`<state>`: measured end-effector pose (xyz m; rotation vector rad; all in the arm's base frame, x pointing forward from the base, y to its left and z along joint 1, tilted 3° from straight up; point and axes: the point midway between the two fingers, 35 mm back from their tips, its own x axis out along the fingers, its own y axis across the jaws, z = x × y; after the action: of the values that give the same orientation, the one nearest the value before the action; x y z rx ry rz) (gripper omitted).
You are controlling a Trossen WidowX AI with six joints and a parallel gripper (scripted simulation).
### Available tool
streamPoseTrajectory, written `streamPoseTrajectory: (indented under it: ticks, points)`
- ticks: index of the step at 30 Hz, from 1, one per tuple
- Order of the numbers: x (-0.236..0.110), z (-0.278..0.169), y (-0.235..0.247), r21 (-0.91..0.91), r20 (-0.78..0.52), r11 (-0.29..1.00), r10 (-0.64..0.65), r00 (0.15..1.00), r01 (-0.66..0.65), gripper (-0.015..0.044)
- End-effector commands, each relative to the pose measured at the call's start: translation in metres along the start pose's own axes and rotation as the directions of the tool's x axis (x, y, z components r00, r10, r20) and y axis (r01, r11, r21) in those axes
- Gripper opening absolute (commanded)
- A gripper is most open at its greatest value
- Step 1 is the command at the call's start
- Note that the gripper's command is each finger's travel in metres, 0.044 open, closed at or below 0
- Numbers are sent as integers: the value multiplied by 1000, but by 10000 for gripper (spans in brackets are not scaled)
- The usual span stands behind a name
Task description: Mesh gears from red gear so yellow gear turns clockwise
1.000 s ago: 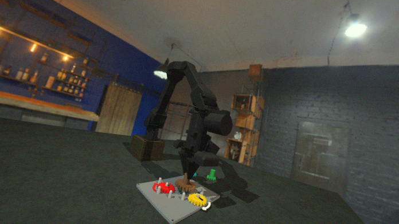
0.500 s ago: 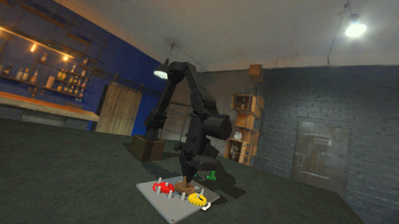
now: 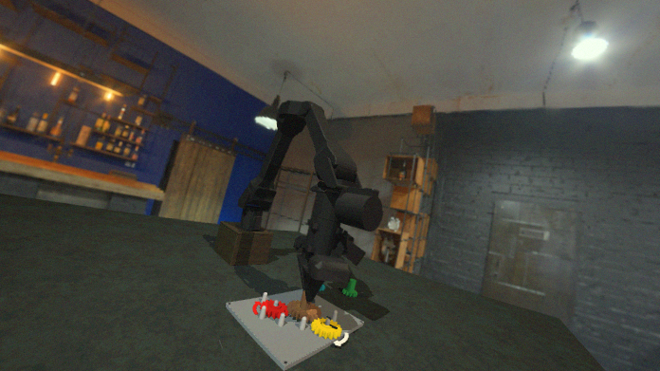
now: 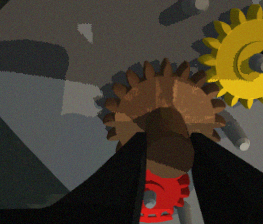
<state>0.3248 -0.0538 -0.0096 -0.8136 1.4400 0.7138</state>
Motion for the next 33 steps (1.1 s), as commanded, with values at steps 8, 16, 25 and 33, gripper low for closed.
streamPoseTrajectory:
  ticks: [8,16,25,33]
  points:
    - [3,1,1,-103,-2,995,-2,1000,2,0]
    - [4,-1,1,-246,-2,969,-2,1000,1,0]
    - [5,1,0,-284,-2,959,-2,1000,1,0]
    - [3,0,0,-211,-2,978,-2,1000,2,131]
